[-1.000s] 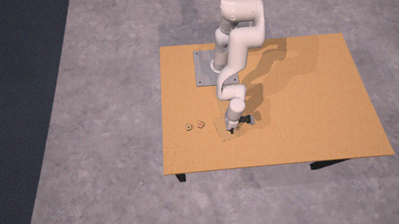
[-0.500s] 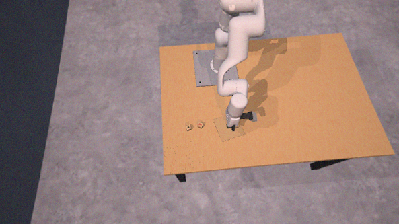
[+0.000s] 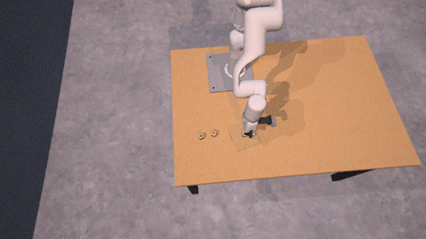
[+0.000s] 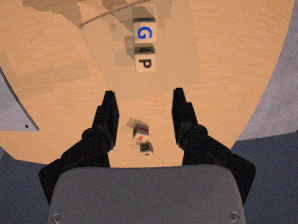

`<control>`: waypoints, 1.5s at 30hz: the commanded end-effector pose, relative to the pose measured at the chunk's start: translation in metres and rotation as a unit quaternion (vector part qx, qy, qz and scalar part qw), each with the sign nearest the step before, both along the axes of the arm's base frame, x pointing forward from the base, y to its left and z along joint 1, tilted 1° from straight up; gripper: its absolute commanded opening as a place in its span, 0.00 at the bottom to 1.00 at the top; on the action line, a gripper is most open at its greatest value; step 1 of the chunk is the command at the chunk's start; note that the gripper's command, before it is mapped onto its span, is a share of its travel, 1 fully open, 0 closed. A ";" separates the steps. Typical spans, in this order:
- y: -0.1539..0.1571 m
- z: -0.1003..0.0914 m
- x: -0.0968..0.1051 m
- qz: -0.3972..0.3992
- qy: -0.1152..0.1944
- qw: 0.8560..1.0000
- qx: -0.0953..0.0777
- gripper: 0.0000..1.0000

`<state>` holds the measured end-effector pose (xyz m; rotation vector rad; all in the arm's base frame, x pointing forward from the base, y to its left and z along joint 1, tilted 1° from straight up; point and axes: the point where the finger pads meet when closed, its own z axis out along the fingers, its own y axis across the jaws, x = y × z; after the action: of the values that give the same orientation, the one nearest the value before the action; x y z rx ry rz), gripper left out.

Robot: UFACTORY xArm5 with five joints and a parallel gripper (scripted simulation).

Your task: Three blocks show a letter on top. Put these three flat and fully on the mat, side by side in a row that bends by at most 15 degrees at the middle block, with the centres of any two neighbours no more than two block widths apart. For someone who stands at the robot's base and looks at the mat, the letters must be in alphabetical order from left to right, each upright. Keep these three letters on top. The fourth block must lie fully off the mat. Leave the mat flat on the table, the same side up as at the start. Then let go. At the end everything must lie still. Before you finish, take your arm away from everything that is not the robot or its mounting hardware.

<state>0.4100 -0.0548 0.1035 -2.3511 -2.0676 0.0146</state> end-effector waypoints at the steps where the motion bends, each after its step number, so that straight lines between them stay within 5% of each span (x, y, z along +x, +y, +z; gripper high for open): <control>1: 0.000 0.002 0.002 0.000 -0.002 1.000 0.000 1.00; 21: -0.001 0.002 0.001 0.003 -0.002 1.000 0.000 1.00; 30: -0.025 0.000 0.000 0.087 -0.002 0.996 0.001 1.00; 45: -0.088 -0.006 -0.012 0.304 -0.003 0.953 0.005 1.00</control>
<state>0.3998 -0.1280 0.0976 -1.7575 -2.5879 0.0062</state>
